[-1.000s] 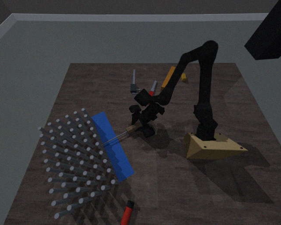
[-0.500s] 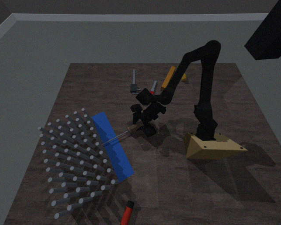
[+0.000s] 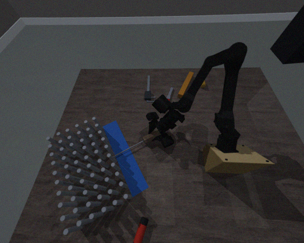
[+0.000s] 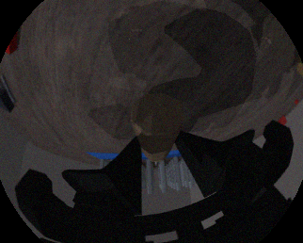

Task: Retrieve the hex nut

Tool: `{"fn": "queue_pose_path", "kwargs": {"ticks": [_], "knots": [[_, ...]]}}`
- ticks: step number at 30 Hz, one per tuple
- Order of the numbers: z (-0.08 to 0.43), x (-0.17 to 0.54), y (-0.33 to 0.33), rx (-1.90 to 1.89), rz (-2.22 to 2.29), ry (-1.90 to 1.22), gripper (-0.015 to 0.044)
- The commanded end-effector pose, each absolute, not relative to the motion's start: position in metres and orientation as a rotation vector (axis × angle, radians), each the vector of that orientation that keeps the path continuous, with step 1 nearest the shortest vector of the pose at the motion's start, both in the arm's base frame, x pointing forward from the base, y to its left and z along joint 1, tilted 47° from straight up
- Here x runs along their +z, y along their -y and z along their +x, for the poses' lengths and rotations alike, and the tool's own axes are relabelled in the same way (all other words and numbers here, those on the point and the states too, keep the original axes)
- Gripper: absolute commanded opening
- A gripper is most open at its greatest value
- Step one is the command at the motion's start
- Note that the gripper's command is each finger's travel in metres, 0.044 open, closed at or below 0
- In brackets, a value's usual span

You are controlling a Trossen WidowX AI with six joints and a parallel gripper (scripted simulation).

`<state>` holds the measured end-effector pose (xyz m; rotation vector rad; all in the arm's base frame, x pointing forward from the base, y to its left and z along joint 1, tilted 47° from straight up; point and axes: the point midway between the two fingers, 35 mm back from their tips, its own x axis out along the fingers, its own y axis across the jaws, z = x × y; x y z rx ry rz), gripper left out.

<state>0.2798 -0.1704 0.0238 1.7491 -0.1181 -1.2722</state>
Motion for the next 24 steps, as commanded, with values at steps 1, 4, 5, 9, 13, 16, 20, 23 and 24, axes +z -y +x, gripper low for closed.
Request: {"fn": "queue_pose_path", "kwargs": {"ticks": [1, 4, 5, 9, 13, 16, 20, 23, 24], "knots": [[0.277, 0.025, 0.170, -1.270, 1.749, 0.113, 0.0000], [0.276, 0.026, 0.171, -1.270, 1.749, 0.113, 0.0000], [0.275, 0.026, 0.171, -1.270, 1.749, 0.113, 0.0000], [0.273, 0.027, 0.171, -1.270, 1.748, 0.113, 0.0000], [0.271, 0.027, 0.172, -1.270, 1.748, 0.113, 0.0000], [0.270, 0.028, 0.172, -1.270, 1.748, 0.113, 0.0000], [0.268, 0.029, 0.172, -1.271, 1.748, 0.113, 0.0000], [0.267, 0.029, 0.173, -1.271, 1.748, 0.113, 0.0000], [0.266, 0.029, 0.173, -1.271, 1.748, 0.113, 0.0000]]}}
